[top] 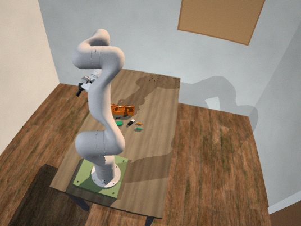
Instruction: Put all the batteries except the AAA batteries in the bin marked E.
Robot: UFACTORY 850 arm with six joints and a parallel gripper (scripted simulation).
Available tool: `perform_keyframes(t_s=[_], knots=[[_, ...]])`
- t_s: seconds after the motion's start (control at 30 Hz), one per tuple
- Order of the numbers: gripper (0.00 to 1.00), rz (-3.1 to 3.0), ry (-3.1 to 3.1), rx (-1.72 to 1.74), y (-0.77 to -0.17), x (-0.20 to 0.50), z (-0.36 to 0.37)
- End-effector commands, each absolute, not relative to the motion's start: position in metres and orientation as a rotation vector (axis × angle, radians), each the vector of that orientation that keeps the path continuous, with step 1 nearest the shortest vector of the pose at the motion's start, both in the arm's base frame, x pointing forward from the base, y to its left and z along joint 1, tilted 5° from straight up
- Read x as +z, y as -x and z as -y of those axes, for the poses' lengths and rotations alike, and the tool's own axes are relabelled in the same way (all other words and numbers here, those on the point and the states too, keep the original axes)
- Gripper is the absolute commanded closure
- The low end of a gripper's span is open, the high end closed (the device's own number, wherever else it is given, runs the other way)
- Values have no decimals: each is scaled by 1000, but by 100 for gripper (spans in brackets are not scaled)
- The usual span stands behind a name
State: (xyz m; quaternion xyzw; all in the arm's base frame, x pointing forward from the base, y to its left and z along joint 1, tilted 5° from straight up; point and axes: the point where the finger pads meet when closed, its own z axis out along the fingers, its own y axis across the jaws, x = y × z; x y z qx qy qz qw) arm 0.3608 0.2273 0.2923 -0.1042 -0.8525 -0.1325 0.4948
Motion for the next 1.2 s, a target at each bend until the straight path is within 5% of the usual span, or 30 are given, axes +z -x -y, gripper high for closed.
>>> perform_keyframes(t_s=[0.0,0.53,0.57,1.17], knots=[[0,2068,252,-322,-361,293,-227],[0,2068,252,-322,-361,293,-227],[93,2068,252,-322,-361,285,-227],[93,2068,252,-322,-360,155,-216]])
